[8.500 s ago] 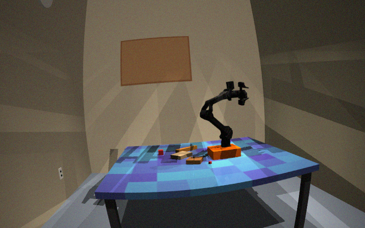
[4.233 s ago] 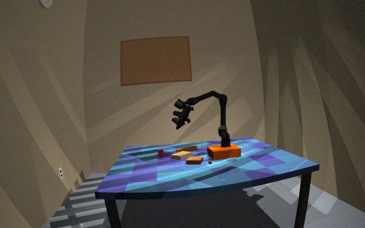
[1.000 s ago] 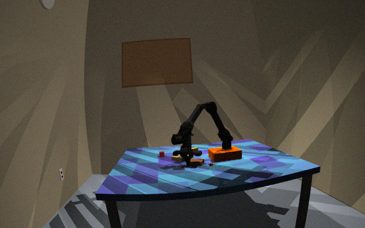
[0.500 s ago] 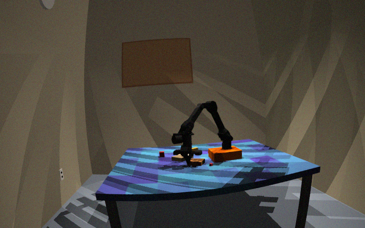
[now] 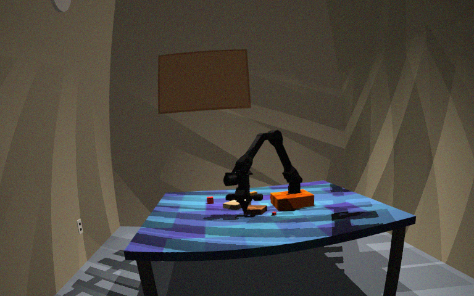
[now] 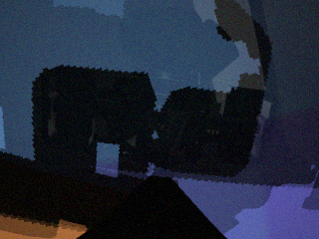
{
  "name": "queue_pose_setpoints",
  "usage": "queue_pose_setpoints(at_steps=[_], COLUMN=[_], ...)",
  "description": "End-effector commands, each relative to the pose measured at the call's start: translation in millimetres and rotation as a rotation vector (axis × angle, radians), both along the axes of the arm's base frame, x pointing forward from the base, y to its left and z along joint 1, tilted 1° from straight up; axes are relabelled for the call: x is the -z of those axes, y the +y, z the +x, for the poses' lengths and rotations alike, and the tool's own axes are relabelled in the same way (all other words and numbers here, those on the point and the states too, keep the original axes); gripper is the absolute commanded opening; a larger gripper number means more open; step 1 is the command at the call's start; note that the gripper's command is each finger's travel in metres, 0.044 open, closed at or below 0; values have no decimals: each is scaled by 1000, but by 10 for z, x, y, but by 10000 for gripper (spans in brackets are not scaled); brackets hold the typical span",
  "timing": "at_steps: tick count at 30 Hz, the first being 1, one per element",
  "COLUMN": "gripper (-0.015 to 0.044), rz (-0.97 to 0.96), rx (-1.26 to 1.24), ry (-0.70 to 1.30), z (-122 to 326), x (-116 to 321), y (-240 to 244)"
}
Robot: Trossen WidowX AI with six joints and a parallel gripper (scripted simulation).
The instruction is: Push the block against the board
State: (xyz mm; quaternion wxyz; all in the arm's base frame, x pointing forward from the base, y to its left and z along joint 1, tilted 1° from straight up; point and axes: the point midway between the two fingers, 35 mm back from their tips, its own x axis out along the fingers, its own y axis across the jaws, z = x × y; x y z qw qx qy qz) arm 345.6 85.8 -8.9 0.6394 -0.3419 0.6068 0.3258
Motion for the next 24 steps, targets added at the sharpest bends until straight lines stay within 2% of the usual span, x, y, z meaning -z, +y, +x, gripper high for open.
queue_pose_setpoints(at_steps=[1, 24], gripper=[0, 0], rz=[-6, -8], rx=[-1, -1], ry=[17, 19], z=[-73, -206], x=[41, 46], y=[-64, -254])
